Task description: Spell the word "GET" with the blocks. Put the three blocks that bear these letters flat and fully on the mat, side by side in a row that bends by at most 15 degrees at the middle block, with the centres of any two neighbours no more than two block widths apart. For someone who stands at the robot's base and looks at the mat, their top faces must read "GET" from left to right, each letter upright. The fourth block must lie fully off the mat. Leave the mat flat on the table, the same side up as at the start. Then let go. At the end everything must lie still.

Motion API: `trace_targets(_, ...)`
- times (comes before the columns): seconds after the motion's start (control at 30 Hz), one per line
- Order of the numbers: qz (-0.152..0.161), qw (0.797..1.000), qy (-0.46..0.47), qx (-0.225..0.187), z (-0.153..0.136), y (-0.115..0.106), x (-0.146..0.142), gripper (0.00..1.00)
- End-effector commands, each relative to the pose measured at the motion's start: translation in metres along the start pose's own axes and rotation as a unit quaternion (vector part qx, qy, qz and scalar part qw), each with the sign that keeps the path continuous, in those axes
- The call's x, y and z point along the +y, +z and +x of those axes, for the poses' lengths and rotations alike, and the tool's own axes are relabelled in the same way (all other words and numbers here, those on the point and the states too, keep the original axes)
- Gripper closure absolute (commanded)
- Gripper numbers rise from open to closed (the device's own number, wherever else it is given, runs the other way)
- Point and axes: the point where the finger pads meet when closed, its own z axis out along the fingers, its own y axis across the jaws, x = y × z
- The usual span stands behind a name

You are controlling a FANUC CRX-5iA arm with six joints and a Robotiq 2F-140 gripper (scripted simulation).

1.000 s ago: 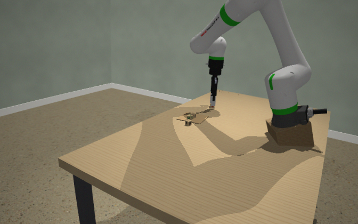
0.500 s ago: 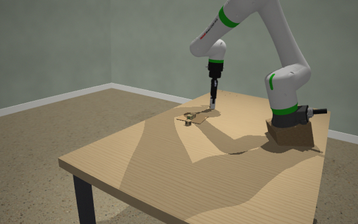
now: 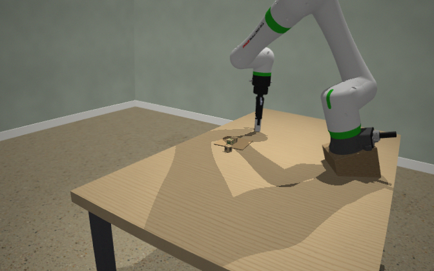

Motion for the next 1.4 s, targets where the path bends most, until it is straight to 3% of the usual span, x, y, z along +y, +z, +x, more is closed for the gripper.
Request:
trace_targets(0.0,0.0,1.0,0.0,0.0,0.0,-0.0002,-0.0002,0.75)
trace_targets(0.37,0.0,1.0,0.0,0.0,0.0,-0.0002,-0.0002,0.75)
trace_targets(0.4,0.0,1.0,0.0,0.0,0.0,-0.0002,-0.0002,0.87)
trace_targets(1.37,0.0,1.0,0.0,0.0,0.0,-0.0002,-0.0002,0.87)
